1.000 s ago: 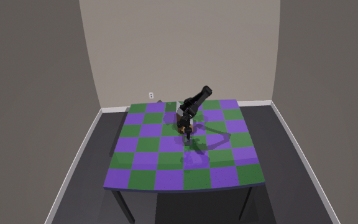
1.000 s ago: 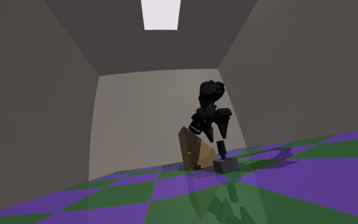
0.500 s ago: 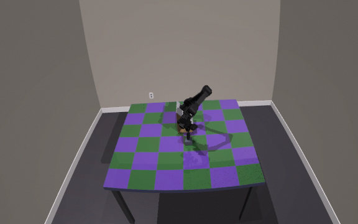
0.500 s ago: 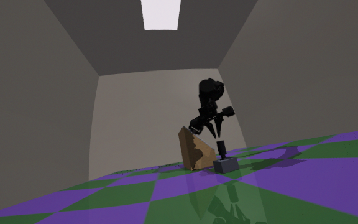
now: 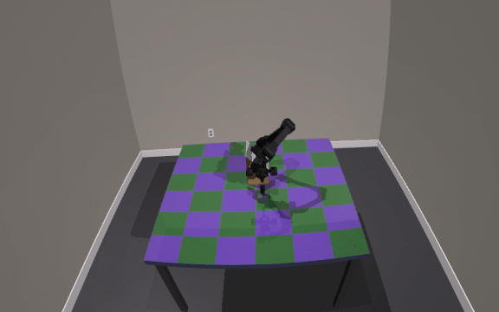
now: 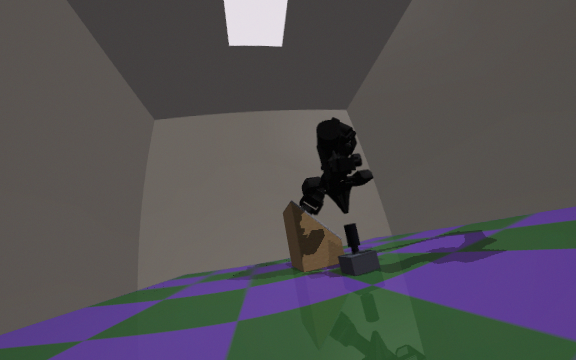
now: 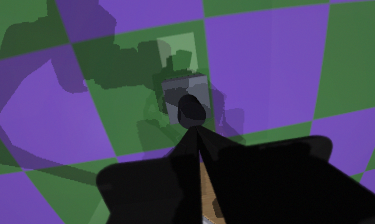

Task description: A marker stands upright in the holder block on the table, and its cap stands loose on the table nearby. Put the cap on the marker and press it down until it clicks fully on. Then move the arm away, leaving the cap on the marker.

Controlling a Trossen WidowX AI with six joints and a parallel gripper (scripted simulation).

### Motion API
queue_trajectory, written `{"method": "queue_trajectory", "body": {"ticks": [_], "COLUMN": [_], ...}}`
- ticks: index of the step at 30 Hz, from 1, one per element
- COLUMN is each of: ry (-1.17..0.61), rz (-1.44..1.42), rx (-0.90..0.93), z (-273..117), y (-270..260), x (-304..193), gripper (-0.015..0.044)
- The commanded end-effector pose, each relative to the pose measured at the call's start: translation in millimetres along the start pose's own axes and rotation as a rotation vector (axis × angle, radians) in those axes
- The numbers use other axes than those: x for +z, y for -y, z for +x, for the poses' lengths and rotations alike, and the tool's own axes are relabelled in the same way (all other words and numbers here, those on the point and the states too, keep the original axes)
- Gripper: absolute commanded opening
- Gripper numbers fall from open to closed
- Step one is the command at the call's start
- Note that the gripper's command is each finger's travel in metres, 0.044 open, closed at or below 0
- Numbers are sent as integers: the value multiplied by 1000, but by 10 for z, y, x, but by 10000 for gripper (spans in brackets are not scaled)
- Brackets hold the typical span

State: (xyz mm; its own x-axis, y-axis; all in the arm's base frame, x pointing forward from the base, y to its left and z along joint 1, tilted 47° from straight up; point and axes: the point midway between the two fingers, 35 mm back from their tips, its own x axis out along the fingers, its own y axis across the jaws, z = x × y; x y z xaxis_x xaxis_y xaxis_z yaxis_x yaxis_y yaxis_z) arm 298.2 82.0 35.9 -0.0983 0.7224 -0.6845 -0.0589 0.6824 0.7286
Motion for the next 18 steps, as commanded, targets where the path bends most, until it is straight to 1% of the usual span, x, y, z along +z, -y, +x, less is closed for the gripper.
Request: {"method": "queue_trajectory", "body": {"ticks": [1,7,18], "ry": [2,2,2], "rz": [-58,-58,-59], "rx": [-6,-6,-6], "z": [-24,-9,141], "y": [-3,-3,-3], "x": [19,19,19], "gripper": [0,0,0]}}
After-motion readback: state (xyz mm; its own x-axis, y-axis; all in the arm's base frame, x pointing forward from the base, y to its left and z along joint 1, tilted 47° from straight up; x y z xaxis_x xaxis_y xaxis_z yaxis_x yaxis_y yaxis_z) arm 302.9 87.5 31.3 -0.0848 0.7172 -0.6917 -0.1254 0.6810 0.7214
